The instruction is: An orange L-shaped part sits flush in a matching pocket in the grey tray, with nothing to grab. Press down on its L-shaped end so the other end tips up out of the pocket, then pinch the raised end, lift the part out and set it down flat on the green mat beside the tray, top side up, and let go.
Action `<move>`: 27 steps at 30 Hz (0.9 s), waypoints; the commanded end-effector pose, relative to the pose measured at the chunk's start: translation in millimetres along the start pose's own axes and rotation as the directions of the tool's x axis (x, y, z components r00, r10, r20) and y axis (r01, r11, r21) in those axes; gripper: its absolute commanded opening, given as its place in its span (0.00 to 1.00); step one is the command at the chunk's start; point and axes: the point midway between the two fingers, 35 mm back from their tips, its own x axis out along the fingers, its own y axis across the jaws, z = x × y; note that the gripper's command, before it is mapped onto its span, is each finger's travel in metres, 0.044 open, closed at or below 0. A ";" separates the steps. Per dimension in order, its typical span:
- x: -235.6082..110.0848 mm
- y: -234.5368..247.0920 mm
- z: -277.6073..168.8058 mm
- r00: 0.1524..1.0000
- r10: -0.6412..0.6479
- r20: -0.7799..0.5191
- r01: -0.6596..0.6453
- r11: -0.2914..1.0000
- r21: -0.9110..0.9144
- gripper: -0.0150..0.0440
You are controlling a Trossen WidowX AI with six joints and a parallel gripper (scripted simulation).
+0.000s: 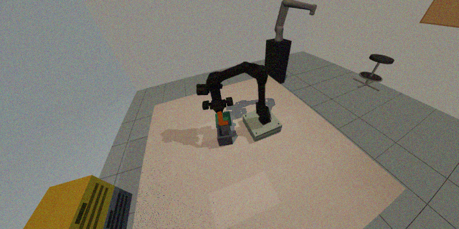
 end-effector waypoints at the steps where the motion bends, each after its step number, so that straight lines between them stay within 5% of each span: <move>1: 0.8 0.5 -14.6 1.000 -0.001 0.004 0.001 1.000 -0.004 0.25; 19: 0.6 8.1 -96.6 1.000 0.001 -0.004 -0.001 1.000 -0.004 0.25; 27: 4.3 8.5 -100.4 1.000 0.001 -0.004 -0.001 1.000 -0.004 0.25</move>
